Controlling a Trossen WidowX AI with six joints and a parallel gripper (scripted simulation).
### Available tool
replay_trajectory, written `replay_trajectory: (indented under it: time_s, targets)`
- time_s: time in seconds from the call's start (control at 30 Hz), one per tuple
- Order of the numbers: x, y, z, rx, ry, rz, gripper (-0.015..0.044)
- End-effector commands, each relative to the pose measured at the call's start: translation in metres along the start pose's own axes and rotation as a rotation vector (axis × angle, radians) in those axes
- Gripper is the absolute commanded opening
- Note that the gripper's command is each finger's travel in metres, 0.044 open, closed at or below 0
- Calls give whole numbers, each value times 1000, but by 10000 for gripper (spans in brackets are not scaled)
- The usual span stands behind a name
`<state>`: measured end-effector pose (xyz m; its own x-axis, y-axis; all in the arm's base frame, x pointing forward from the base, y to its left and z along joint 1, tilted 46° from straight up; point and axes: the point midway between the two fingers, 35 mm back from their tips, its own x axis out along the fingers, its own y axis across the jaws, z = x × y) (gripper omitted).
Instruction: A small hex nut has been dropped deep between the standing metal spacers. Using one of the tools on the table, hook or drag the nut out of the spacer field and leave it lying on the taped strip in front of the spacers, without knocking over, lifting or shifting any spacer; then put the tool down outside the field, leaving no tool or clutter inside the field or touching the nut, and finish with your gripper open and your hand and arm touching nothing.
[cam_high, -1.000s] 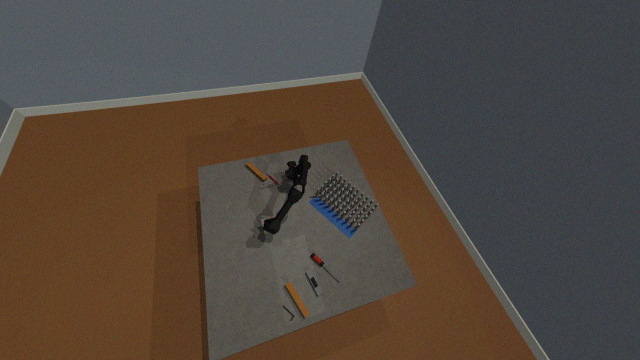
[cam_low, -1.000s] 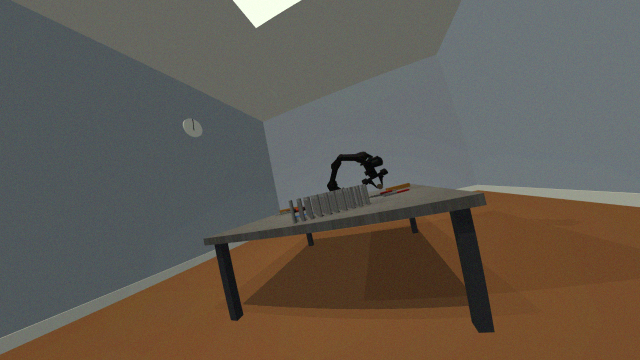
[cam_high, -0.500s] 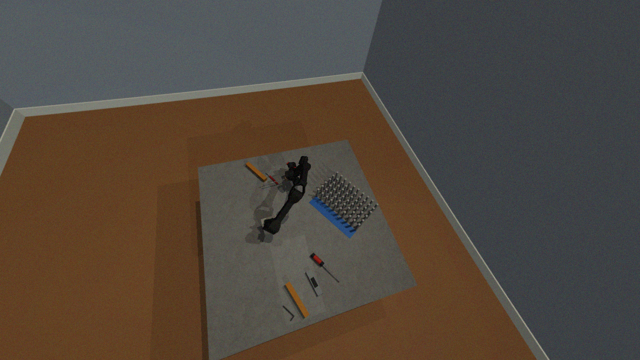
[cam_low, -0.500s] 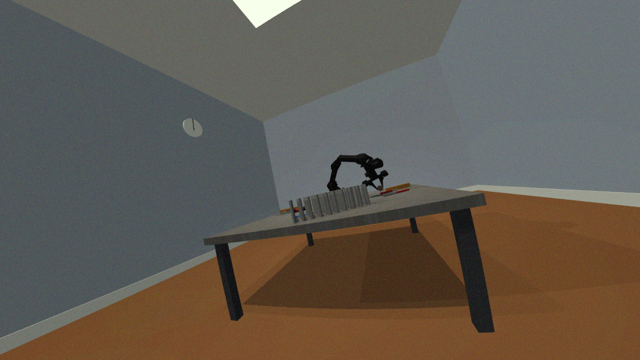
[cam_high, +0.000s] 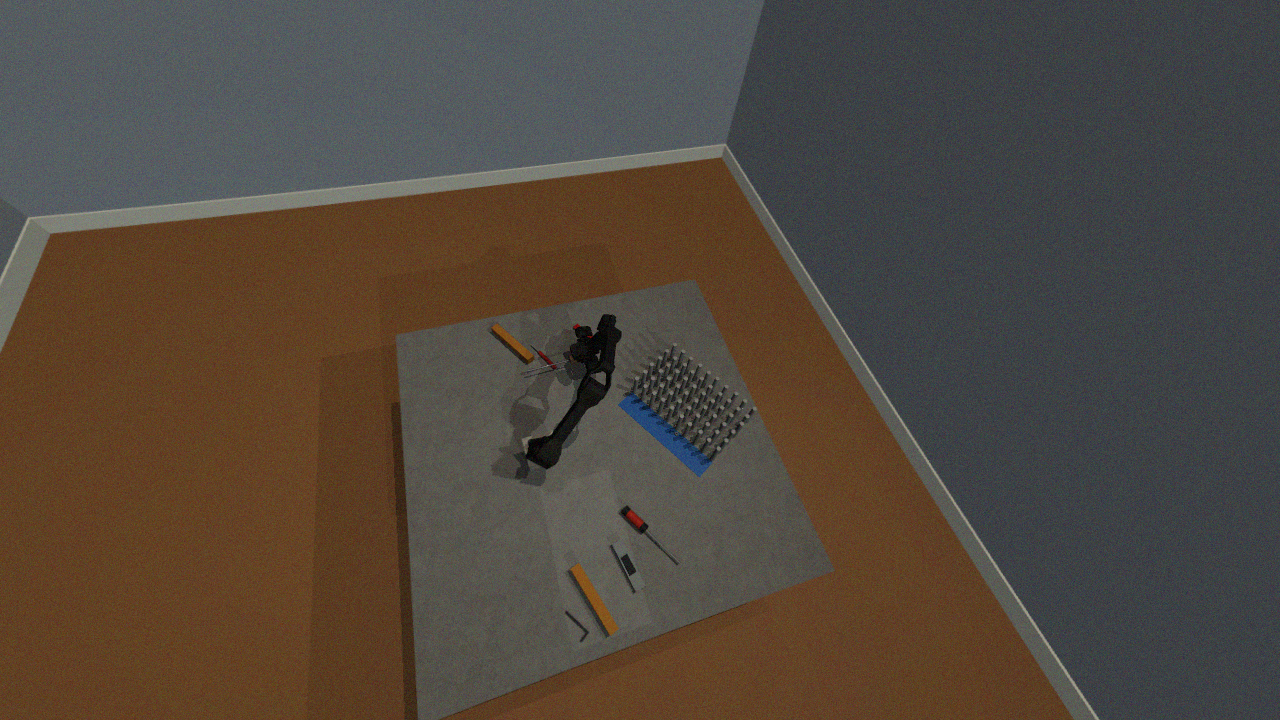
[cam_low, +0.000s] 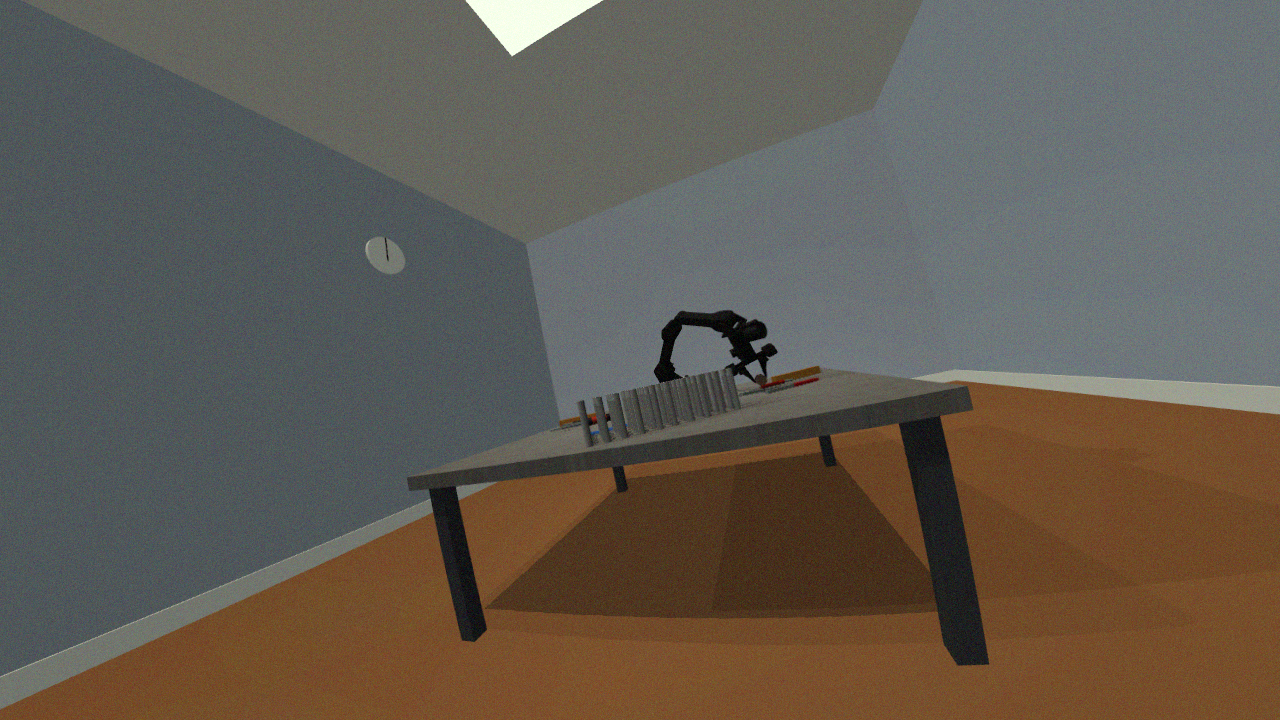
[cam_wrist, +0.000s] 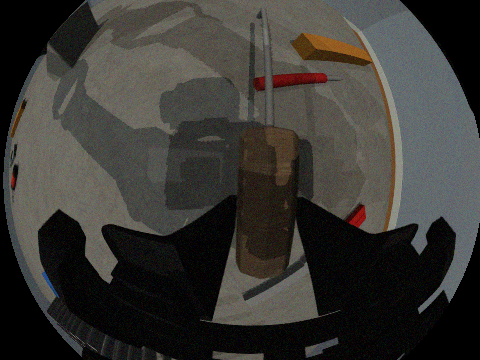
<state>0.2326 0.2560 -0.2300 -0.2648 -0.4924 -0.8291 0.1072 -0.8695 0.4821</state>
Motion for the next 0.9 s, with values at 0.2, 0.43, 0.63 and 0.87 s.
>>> replay_trajectory:
  time_s: [0.2,0.43,0.63,0.87]
  targets:
    - [8,3,-1,-7,-1,3,0]
    - [13,5,-2,-7,-1,4,0]
    - [17,7,-3,-7,-1,4,0]
    - [15,6,-3,0,0,1,157]
